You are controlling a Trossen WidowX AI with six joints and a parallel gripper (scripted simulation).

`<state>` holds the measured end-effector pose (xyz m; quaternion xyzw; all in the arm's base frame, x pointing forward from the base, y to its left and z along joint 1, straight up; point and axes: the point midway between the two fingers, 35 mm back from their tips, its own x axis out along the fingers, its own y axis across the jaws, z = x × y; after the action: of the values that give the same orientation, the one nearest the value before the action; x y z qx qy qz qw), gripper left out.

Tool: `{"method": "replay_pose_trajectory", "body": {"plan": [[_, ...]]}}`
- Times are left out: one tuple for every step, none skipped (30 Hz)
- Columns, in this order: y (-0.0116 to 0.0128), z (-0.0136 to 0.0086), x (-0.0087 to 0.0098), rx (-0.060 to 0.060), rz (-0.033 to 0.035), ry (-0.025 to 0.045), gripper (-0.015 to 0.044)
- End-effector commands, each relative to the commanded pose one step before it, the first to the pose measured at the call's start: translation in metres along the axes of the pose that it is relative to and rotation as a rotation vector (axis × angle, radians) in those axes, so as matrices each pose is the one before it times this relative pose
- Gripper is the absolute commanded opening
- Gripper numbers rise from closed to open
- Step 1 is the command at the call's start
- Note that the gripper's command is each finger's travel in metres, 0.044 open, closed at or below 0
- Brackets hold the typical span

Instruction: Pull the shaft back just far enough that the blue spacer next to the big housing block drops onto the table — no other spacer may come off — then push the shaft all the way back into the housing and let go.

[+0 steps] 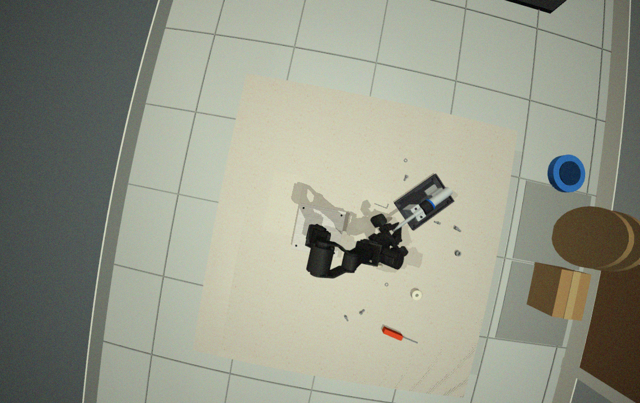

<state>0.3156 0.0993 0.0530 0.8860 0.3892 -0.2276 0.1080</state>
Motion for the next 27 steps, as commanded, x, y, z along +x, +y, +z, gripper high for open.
{"method": "replay_pose_trajectory", "body": {"plan": [[-0.00034,0.00058,-0.00084,-0.0018,-0.00122,0.00015,0.0000],[0.00000,0.00006,-0.00010,0.0000,0.00000,-0.00001,0.0000],[0.00000,0.00006,-0.00010,0.0000,0.00000,-0.00001,0.0000],[0.00000,0.00006,-0.00010,0.0000,0.00000,-0.00001,0.0000],[0.00000,0.00006,-0.00010,0.0000,0.00000,-0.00001,0.0000],[0.00000,0.00006,-0.00010,0.0000,0.00000,-0.00001,0.0000],[0.00000,0.00006,-0.00010,0.0000,0.00000,-0.00001,0.0000],[0.00000,0.00006,-0.00010,0.0000,0.00000,-0.00001,0.0000],[0.00000,0.00006,-0.00010,0.0000,0.00000,-0.00001,0.0000],[0.00000,0.00006,-0.00010,0.0000,0.00000,-0.00001,0.0000],[0.00000,0.00006,-0.00010,0.0000,0.00000,-0.00001,0.0000],[0.00000,0.00006,-0.00010,0.0000,0.00000,-0.00001,0.0000],[0.00000,0.00006,-0.00010,0.0000,0.00000,-0.00001,0.0000],[0.00000,0.00006,-0.00010,0.0000,0.00000,-0.00001,0.0000],[0.00000,0.00006,-0.00010,0.0000,0.00000,-0.00001,0.0000],[0.00000,0.00006,-0.00010,0.0000,0.00000,-0.00001,0.0000],[0.00000,0.00006,-0.00010,0.0000,0.00000,-0.00001,0.0000],[0.00000,0.00006,-0.00010,0.0000,0.00000,-0.00001,0.0000],[0.00000,0.00006,-0.00010,0.0000,0.00000,-0.00001,0.0000],[0.00000,0.00006,-0.00010,0.0000,0.00000,-0.00001,0.0000],[0.00000,0.00006,-0.00010,0.0000,0.00000,-0.00001,0.0000],[0.00000,0.00006,-0.00010,0.0000,0.00000,-0.00001,0.0000],[0.00000,0.00006,-0.00010,0.0000,0.00000,-0.00001,0.0000],[0.00000,0.00006,-0.00010,0.0000,0.00000,-0.00001,0.0000],[0.00000,0.00006,-0.00010,0.0000,0.00000,-0.00001,0.0000],[0.00000,0.00006,-0.00010,0.0000,0.00000,-0.00001,0.0000],[0.00000,0.00006,-0.00010,0.0000,0.00000,-0.00001,0.0000]]}}
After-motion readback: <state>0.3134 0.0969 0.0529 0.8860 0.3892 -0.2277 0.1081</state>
